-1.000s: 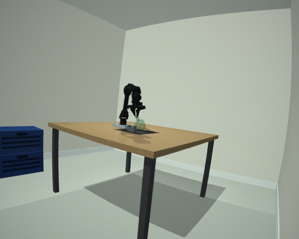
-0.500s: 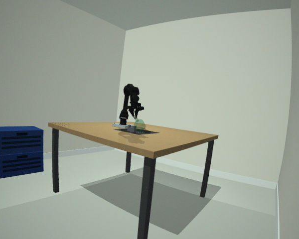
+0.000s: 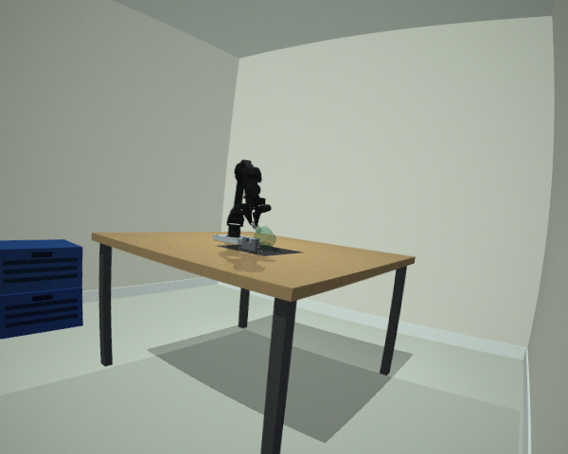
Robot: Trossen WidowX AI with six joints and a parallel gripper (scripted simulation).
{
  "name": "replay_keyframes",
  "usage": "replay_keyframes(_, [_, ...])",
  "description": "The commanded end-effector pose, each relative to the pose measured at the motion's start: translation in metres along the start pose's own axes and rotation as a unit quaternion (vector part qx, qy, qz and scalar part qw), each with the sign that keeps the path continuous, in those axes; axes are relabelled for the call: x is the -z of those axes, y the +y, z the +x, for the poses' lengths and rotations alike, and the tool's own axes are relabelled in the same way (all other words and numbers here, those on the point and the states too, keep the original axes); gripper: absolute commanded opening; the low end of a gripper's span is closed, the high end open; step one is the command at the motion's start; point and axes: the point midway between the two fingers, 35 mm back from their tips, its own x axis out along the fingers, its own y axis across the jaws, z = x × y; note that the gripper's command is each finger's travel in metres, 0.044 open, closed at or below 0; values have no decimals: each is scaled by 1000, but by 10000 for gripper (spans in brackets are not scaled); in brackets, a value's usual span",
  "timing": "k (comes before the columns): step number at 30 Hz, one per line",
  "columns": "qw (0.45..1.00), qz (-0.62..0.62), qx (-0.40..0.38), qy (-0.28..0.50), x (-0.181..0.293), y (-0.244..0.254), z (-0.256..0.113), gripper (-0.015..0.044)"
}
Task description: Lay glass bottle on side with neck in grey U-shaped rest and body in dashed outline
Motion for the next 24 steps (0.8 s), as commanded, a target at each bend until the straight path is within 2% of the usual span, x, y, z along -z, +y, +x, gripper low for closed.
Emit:
replay_keyframes(1, [1000, -1, -1, 1, 7, 0, 4, 113])
replay_keyframes(24, [1000, 2, 4, 0, 31, 2, 17, 113])
